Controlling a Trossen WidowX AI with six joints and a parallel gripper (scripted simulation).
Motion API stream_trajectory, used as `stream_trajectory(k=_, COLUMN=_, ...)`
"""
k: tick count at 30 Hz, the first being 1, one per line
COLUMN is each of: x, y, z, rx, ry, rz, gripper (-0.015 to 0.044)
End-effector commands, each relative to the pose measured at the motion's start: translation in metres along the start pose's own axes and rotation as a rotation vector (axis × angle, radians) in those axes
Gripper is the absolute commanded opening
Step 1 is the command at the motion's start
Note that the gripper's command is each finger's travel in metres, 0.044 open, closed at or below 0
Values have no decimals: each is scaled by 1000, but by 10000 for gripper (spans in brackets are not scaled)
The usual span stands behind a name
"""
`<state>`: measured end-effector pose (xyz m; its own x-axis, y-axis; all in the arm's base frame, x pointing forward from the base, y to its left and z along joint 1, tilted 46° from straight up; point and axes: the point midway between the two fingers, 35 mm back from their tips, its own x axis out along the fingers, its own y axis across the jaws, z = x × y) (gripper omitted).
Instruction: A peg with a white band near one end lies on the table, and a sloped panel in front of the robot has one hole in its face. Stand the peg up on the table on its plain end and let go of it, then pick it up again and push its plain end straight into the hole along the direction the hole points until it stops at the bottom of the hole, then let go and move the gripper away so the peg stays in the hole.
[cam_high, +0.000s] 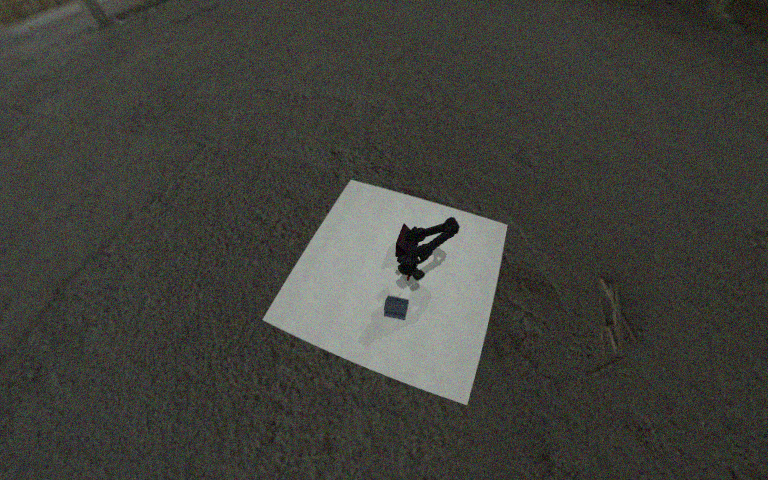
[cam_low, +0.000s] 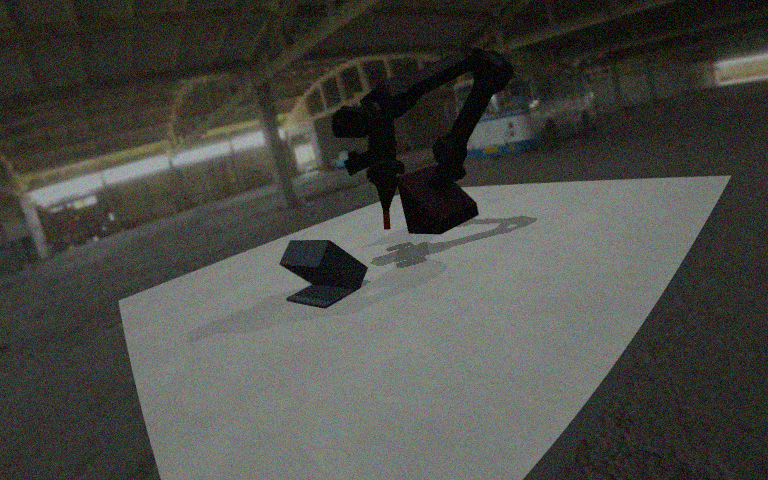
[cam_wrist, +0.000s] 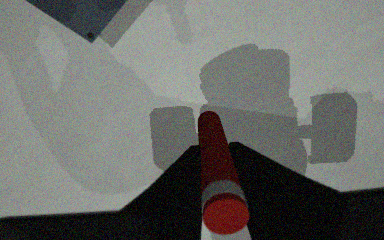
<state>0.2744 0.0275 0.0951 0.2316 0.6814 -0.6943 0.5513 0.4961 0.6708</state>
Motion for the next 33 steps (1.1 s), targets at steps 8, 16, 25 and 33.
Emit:
stream_trajectory(k=8, x=2, y=-2, z=9, rx=19, ry=-54, rz=39, gripper=0)
stream_trajectory(k=16, x=3, y=-3, z=16, rx=29, ry=-92, rz=66, gripper=0)
stream_trajectory(k=25, x=3, y=-4, z=23, rx=39, ry=-133, rz=98, gripper=0)
stream_trajectory(k=33, x=3, y=-4, z=29, rx=47, ry=-168, rz=128, gripper=0)
